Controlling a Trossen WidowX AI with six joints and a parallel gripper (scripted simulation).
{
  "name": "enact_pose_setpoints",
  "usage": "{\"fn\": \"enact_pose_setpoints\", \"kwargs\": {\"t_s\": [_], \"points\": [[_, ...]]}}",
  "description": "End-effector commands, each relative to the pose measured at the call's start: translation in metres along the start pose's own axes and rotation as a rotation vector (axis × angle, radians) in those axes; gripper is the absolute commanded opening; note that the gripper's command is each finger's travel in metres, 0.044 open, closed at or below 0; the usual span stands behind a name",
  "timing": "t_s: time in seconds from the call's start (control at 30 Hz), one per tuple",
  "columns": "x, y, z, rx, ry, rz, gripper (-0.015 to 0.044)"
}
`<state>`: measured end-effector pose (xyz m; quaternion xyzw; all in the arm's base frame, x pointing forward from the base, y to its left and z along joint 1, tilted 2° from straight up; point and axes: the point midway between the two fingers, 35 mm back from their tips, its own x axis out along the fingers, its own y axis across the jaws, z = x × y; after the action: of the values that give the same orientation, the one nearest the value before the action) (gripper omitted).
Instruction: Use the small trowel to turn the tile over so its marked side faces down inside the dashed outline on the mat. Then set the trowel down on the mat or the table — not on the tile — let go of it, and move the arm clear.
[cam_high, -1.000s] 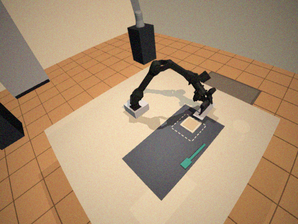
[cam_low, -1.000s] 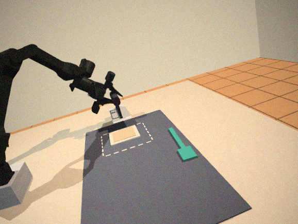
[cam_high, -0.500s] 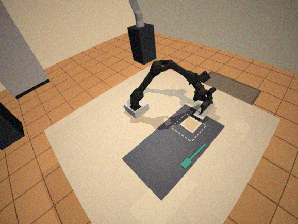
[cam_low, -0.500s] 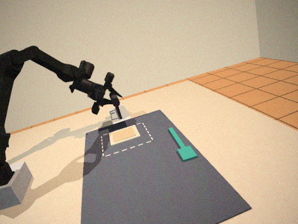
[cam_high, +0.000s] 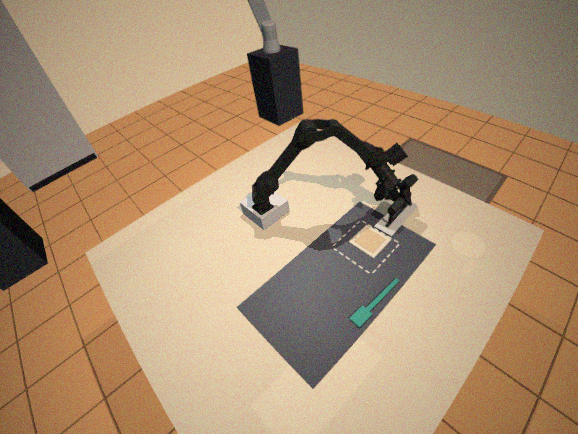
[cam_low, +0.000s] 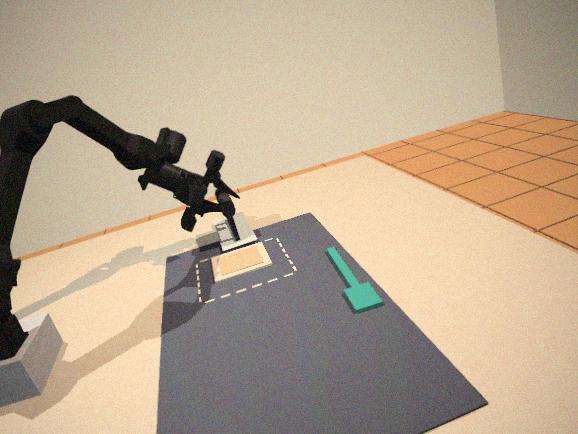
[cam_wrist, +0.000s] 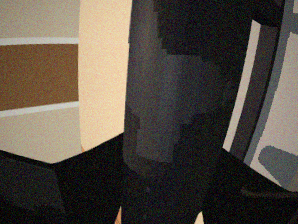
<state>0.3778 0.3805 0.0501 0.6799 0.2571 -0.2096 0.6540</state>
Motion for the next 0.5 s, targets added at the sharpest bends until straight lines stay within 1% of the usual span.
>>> {"fn": "enact_pose_setpoints", "kwargs": {"t_s": [0.0, 0.47], "points": [[0.004, -0.003, 0.001, 0.008, -0.006, 0.01, 0.0], [0.006, -0.005, 0.015, 0.007, -0.006, 0.01, 0.0]]}}
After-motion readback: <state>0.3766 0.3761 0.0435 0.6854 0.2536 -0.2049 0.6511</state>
